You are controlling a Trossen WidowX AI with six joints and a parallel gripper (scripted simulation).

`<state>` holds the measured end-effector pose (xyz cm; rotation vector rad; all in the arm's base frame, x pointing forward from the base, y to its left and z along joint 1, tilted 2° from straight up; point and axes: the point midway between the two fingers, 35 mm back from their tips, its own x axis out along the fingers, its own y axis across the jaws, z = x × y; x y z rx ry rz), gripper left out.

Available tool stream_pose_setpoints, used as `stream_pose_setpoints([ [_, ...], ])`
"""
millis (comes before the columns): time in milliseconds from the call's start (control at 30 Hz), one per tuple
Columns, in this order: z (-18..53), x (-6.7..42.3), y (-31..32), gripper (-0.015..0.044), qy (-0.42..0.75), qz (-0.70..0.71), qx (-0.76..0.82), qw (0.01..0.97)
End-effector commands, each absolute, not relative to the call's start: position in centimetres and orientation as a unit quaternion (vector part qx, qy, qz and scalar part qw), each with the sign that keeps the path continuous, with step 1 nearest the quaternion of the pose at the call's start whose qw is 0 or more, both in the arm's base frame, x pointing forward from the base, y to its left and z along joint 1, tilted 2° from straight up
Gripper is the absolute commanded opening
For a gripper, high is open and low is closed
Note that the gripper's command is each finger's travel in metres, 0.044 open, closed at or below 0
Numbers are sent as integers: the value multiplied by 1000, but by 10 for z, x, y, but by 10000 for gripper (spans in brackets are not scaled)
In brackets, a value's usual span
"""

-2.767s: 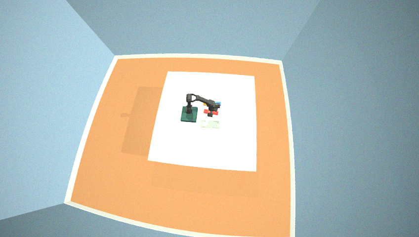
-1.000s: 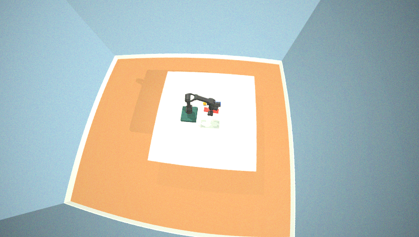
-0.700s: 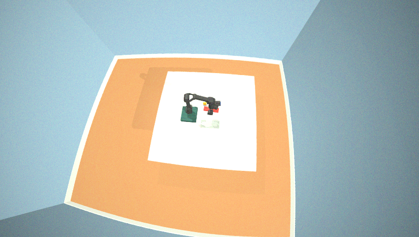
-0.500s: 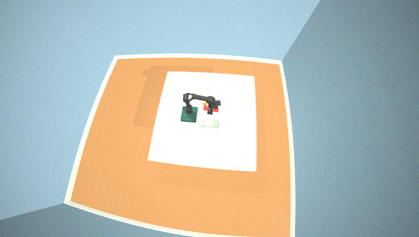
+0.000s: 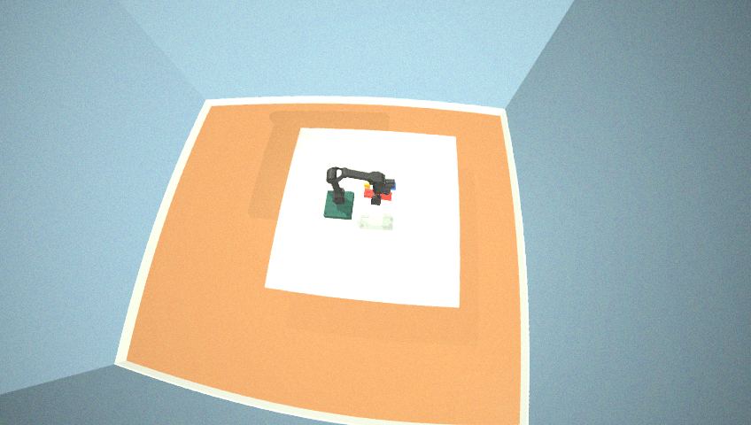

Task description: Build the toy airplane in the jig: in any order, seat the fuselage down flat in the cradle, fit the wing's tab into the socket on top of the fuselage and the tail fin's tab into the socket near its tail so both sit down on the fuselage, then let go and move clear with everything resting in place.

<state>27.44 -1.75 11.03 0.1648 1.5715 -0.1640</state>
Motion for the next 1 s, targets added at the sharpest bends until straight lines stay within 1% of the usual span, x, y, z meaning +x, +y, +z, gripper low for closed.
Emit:
stream_pose_setpoints([
  [0,109,279,-29,0,703,-73,70,704],
  [967,77,281,-113,0,704,-61,52,706],
])
